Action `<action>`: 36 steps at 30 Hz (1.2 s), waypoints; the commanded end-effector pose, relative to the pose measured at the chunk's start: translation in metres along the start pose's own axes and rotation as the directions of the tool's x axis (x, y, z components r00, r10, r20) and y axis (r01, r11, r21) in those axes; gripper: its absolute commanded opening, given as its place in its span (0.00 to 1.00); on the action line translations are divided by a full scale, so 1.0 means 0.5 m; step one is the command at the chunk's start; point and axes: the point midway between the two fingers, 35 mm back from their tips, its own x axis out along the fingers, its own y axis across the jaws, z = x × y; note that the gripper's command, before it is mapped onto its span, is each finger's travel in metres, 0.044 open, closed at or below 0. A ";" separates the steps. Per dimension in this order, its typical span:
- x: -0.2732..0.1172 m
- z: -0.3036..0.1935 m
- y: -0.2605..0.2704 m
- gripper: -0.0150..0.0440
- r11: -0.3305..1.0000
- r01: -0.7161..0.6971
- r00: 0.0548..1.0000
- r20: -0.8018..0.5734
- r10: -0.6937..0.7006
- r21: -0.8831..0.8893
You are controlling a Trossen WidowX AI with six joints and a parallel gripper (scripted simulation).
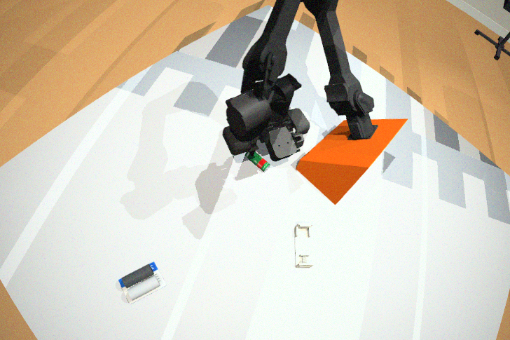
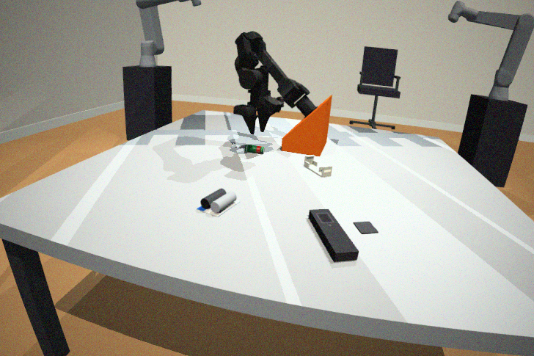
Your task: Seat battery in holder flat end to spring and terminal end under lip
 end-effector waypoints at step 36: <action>0.112 -0.022 0.008 0.67 0.916 -0.012 1.000 -0.018 0.006 -0.400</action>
